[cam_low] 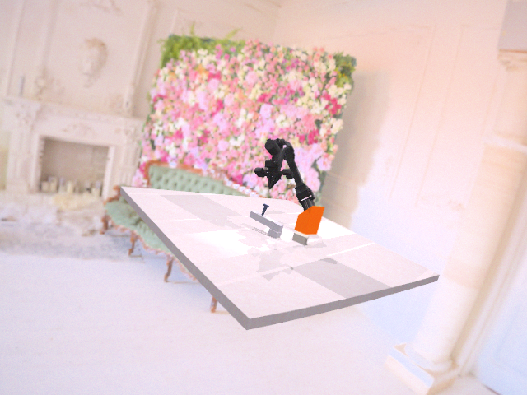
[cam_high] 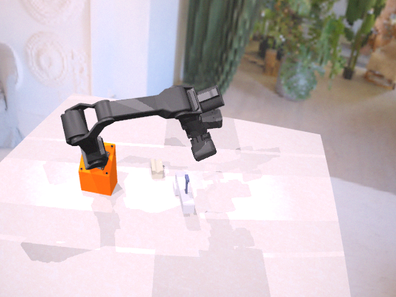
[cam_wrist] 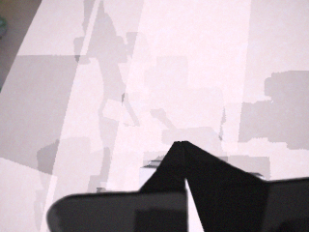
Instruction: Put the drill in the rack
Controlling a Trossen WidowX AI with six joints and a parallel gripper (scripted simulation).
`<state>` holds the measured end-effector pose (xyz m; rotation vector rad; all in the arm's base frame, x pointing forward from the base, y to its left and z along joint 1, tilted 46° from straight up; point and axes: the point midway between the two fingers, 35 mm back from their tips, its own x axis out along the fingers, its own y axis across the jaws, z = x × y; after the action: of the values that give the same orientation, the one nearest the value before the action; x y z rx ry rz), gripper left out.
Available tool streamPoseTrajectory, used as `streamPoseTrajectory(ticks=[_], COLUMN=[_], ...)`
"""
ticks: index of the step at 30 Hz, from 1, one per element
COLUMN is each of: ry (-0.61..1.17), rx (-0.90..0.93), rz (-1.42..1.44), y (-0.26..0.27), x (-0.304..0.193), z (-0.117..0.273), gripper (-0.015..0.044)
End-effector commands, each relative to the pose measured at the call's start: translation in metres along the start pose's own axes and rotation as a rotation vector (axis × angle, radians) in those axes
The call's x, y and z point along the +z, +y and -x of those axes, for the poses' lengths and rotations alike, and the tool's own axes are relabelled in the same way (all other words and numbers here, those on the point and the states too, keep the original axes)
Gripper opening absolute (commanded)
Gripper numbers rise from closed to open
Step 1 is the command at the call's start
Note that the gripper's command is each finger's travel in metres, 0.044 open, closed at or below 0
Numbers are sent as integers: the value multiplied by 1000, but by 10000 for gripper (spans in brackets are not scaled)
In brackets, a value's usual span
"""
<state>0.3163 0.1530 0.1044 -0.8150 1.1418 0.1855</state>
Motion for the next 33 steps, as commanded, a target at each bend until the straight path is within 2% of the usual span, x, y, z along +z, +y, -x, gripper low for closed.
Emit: streamPoseTrajectory(ticks=[1, 4, 6, 33], ry=[235, 449, 493, 493], rx=[-105, -228, -257, -257], rz=[-39, -44, -41, -41], y=[-13, -27, -30, -35], x=[-33, -65, -71, -79], z=[-25, -40, -42, -54], gripper=[0, 0, 0, 0])
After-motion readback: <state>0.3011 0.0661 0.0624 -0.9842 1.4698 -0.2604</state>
